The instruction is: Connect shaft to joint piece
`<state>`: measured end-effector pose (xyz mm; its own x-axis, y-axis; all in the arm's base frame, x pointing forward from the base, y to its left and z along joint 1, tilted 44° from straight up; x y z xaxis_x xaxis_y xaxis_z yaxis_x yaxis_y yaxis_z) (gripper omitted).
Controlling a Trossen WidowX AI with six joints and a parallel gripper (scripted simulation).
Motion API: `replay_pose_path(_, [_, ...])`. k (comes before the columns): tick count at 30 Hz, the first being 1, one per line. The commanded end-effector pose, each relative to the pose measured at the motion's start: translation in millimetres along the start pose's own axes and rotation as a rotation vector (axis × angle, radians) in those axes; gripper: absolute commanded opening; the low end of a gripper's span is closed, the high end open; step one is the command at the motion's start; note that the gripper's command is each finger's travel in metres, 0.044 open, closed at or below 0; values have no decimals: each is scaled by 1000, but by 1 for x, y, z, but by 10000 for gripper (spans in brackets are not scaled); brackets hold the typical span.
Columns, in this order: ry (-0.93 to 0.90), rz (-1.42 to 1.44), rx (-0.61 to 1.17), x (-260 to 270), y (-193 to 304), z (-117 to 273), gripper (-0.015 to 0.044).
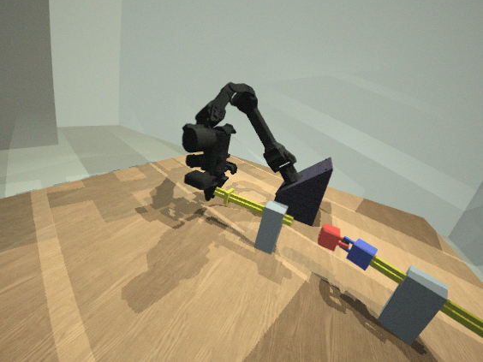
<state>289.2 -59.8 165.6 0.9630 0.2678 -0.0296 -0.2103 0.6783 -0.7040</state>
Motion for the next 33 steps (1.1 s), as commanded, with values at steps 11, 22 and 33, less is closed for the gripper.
replay_pose_path(11, [0, 1, 0, 0, 0, 0, 34])
replay_pose_path(22, [-2, 2, 1, 1, 5, 0, 0])
replay_pose_path(33, [-6, 5, 4, 2, 22, -1, 0])
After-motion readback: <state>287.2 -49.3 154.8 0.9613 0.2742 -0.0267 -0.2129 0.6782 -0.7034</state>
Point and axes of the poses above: the point midway between the two fingers, 35 mm back from their tips, its own z axis back along the fingers, its own x axis across the jaws, y = z × x, the point moved 4 cm from there along z, back along the fingers, and after that the axes turned 6 degrees about z, right-handed, at the moved point
